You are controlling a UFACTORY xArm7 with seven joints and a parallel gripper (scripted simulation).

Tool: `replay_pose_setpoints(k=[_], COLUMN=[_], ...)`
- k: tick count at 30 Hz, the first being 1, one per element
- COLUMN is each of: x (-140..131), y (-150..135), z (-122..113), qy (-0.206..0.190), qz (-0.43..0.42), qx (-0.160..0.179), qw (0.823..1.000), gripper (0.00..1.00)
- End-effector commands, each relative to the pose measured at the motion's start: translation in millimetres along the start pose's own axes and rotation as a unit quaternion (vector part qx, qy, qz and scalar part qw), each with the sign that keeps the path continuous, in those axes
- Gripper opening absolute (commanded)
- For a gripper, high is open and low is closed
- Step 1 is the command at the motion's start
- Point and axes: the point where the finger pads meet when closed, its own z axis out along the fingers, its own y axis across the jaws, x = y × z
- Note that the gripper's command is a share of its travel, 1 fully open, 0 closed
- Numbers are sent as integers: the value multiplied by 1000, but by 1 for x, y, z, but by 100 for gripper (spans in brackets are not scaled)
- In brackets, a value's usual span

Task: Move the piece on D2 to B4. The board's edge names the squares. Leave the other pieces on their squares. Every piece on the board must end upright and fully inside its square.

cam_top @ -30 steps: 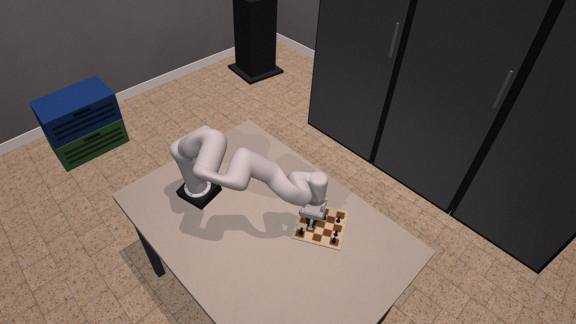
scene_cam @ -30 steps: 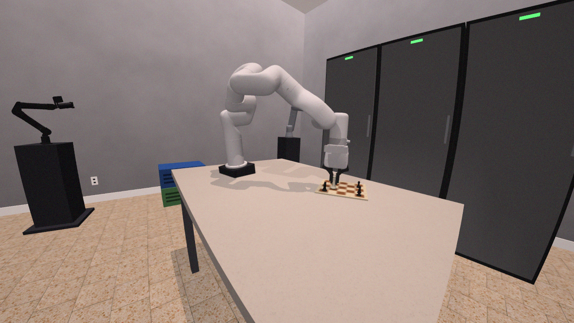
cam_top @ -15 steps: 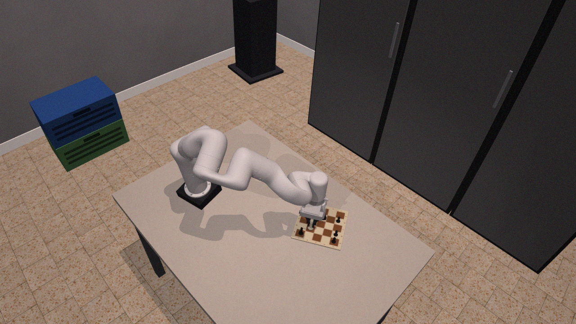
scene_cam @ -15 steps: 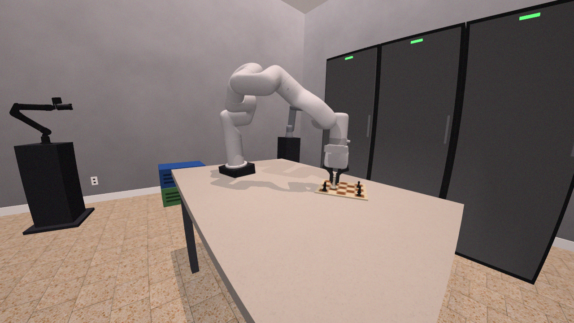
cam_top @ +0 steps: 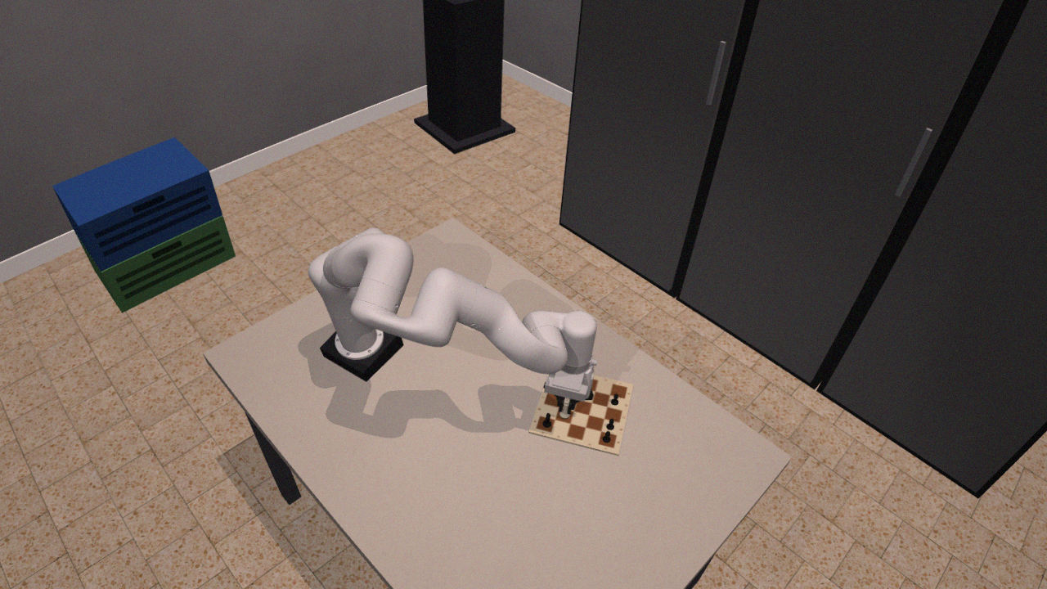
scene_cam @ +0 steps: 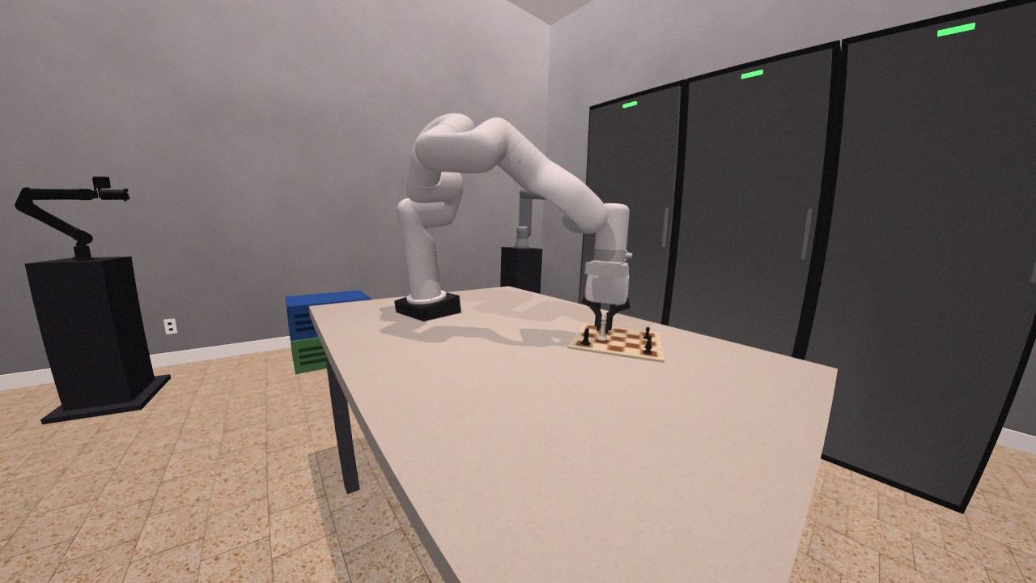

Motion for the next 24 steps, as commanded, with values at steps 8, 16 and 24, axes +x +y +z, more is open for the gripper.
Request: replay_pose_setpoints(k=[8,16,24], x=[0,0,0], y=[-2,-2,-2], z=[-1,1,2], qy=[0,0,0], qz=[0,0,0], qx=[3,3,3], qw=[1000,1000,1000], gripper=[0,0,0])
